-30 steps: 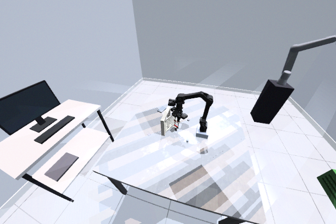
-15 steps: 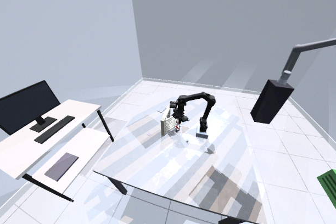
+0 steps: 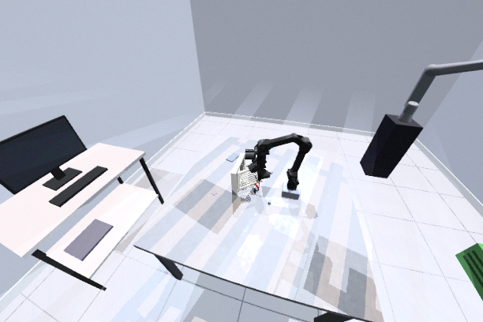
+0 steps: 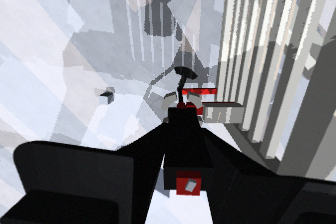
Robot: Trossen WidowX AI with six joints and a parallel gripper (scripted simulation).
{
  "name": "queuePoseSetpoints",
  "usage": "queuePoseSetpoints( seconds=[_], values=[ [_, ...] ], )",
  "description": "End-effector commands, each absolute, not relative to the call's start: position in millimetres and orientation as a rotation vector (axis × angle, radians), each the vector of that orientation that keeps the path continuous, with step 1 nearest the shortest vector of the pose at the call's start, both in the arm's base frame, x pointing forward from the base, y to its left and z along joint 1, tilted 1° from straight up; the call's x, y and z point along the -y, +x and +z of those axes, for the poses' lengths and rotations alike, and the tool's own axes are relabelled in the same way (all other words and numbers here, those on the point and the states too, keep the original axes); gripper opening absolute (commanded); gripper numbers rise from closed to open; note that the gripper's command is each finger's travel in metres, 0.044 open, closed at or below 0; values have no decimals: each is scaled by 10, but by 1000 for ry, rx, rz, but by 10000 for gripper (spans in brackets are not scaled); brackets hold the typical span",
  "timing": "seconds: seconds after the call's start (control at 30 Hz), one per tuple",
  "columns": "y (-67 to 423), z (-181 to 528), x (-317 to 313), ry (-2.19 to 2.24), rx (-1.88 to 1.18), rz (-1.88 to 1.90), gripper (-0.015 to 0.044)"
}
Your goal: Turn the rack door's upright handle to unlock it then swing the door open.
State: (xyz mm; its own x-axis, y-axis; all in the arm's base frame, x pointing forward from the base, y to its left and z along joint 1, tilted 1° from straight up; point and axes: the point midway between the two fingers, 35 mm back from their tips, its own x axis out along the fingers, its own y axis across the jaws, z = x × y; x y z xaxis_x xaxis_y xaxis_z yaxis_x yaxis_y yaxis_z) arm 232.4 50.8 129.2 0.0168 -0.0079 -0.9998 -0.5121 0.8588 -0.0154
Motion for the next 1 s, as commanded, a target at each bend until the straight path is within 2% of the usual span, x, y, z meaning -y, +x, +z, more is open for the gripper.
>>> queuePoseSetpoints(
  seconds=[0.0,0.97],
  values=[
    [2304,1293,-587,-368,-1520,351,9],
    [2247,1292,-1160,-59,-1549,56,9]
  ],
)
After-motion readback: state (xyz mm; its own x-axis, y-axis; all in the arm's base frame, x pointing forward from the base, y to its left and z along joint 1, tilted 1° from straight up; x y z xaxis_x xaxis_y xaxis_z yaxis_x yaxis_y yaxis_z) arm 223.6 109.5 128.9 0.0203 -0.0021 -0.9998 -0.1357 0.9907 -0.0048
